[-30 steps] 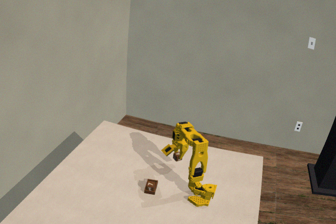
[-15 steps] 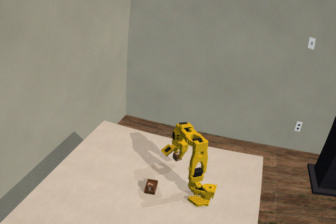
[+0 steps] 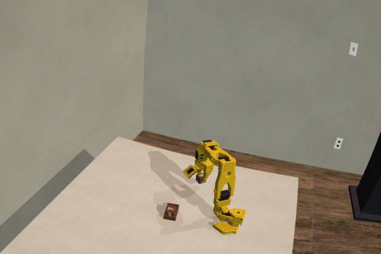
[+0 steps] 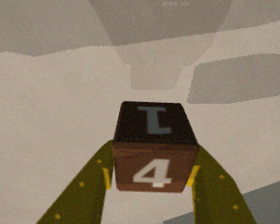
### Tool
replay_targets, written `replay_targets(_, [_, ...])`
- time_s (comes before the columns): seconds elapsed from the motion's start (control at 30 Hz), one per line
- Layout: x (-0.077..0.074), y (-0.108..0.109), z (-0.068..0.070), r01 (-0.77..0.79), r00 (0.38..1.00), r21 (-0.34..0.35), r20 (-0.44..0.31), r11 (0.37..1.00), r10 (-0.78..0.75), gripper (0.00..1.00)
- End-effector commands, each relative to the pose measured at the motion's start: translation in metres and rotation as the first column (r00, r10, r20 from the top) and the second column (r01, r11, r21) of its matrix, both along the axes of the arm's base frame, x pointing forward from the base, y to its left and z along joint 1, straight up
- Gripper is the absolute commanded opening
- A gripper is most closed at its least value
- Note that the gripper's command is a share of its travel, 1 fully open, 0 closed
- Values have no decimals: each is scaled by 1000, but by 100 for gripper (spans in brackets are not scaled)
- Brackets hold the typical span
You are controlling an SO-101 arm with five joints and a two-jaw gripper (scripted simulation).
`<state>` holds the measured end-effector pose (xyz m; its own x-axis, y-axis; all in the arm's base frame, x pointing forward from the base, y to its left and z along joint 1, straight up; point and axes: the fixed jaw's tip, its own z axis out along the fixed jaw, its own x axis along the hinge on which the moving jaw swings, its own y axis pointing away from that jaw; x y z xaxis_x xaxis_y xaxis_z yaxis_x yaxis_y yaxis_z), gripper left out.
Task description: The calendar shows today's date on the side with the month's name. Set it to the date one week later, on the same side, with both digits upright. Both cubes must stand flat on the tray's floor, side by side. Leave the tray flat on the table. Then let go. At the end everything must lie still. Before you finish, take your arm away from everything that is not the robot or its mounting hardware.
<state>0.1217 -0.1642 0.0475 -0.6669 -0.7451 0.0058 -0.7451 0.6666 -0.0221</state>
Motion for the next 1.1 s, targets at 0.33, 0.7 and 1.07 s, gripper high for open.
replay_targets(0.33, [0, -3, -3, 12, 1000, -18, 15, 1000, -12, 0])
replay_targets(0.7, [0, -4, -7, 12, 1000, -18, 15, 1000, -12, 0])
replay_targets(1.07, [0, -4, -9, 12, 1000, -18, 15, 1000, -12, 0])
